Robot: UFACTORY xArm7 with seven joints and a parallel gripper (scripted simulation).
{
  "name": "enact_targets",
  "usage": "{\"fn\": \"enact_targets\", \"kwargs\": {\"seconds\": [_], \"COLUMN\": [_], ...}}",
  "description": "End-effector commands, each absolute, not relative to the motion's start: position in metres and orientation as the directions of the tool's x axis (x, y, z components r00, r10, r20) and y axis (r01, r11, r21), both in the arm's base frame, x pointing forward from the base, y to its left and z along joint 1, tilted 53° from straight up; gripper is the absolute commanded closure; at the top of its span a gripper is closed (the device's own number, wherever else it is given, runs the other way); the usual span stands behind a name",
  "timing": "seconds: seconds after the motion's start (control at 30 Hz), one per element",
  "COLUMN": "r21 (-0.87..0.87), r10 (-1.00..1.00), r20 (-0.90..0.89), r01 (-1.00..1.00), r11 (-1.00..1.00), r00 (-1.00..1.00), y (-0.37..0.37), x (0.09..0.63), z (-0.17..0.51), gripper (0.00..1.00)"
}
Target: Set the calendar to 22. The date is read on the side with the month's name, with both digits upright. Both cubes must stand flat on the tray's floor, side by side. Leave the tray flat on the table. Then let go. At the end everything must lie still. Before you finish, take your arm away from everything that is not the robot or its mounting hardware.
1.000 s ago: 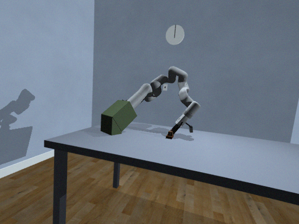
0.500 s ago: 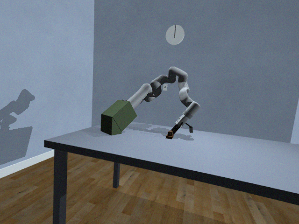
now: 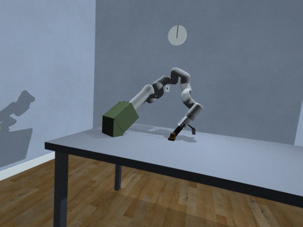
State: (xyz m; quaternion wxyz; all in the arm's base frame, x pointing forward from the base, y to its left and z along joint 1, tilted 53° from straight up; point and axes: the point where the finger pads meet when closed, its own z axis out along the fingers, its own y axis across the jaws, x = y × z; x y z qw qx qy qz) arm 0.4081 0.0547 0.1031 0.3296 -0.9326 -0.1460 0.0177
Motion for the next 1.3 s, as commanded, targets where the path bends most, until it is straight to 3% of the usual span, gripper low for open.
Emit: {"fn": "enact_targets", "kwargs": {"seconds": [0.0, 0.97, 1.27], "r21": [-0.619, -0.619, -0.619], "r10": [0.281, 0.281, 0.281], "r20": [0.065, 0.065, 0.065], "r01": [0.259, 0.259, 0.259], "r11": [-0.742, -0.742, -0.742], "r00": [0.958, 0.958, 0.958], "y": [0.053, 0.053, 0.053], "x": [0.4088, 0.4088, 0.4088], "z": [0.1037, 0.1037, 0.1037], "gripper": [0.71, 0.71, 0.59]}}
